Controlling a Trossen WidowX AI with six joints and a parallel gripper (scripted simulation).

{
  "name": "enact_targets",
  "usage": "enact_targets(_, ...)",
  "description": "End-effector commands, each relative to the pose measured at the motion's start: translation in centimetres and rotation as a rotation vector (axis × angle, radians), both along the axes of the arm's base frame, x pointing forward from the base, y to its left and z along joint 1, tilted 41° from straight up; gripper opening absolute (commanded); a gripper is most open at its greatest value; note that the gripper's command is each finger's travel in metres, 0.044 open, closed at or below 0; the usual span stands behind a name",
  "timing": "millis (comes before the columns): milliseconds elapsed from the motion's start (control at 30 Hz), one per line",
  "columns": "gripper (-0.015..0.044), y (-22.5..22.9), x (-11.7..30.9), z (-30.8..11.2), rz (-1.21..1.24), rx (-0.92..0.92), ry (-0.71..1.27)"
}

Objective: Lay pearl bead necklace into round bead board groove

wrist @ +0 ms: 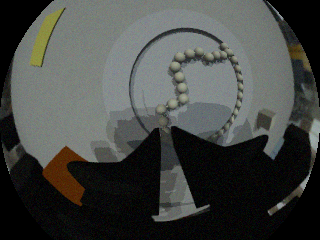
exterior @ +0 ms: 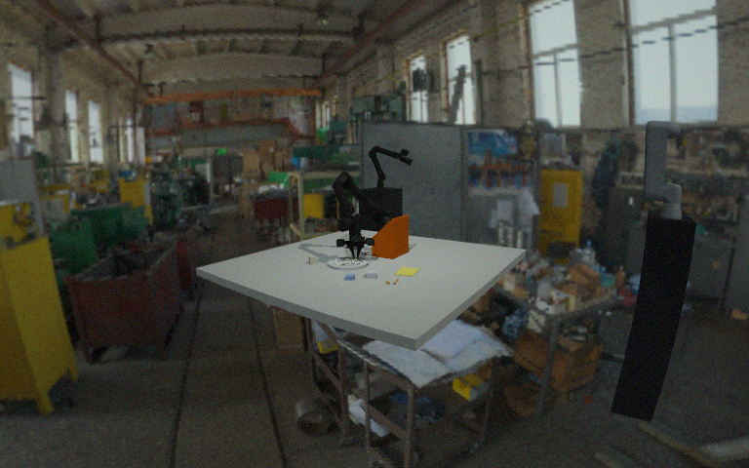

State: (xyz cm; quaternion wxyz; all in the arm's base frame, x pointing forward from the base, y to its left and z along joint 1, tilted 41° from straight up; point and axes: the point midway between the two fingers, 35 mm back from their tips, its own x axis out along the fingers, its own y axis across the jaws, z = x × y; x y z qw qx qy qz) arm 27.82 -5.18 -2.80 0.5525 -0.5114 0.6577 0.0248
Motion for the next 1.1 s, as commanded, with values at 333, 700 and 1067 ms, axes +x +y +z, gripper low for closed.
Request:
enact_targets(333, 0.0000, 0.02, 0.02, 0.04, 0.000, 0.000, -0.001)
enact_targets(700, 0.0000, 0.02, 0.02, 0.04, 0.000, 0.000, -0.001)
enact_targets(1067, 0.0000, 0.41, -0.17, 0.42, 0.005, -0.005, 0.006)
